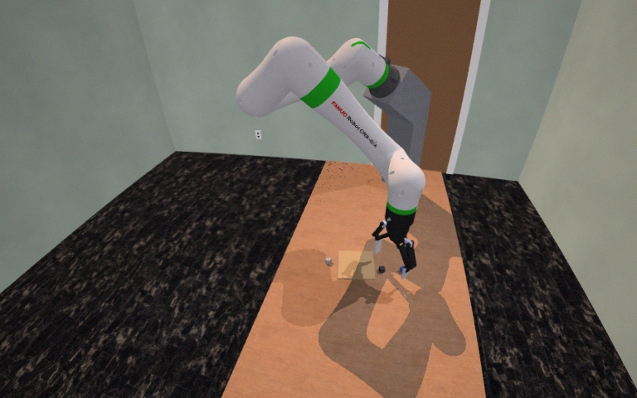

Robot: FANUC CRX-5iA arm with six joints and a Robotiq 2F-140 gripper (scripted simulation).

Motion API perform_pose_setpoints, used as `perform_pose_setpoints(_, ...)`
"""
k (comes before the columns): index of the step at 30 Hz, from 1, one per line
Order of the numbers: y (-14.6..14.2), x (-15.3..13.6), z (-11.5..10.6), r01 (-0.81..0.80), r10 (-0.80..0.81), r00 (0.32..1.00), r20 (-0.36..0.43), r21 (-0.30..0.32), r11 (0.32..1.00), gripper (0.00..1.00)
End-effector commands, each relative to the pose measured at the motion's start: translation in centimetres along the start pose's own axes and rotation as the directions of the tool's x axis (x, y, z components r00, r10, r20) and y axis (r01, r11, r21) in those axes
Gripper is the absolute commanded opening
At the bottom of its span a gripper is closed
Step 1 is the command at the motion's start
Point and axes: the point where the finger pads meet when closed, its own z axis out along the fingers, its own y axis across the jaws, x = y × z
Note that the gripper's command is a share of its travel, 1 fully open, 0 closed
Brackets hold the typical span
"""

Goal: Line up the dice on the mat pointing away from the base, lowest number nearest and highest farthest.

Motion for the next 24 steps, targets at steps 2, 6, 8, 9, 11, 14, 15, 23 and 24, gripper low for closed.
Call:
perform_pose_setpoints(2, -1.5, -2.1, 0.0, -0.001, 0.001, 1.000, 0.000, 0.000, 1.000, 1.00)
perform_pose_setpoints(6, -2.2, -2.9, 0.0, -0.001, 0.001, 1.000, 0.000, 0.000, 1.000, 1.00)
perform_pose_setpoints(8, -2.7, -3.6, 0.0, -0.001, 0.001, 1.000, 0.000, 0.000, 1.000, 1.00)
perform_pose_setpoints(9, -2.9, -3.9, 0.0, -0.001, 0.001, 1.000, 0.000, 0.000, 1.000, 1.00)
perform_pose_setpoints(11, -3.1, -4.2, 0.0, -0.001, 0.001, 1.000, 0.000, 0.000, 1.000, 1.00)
perform_pose_setpoints(14, -3.2, -4.3, 0.0, -0.001, 0.001, 1.000, 0.000, 0.000, 1.000, 1.00)
perform_pose_setpoints(15, -3.2, -4.3, 0.0, -0.001, 0.001, 1.000, 0.000, 0.000, 1.000, 1.00)
perform_pose_setpoints(23, -3.2, -4.3, 0.0, -0.001, 0.001, 1.000, 0.000, 0.000, 1.000, 1.00)
perform_pose_setpoints(24, -3.2, -4.3, 0.0, -0.001, 0.001, 1.000, 0.000, 0.000, 1.000, 1.00)
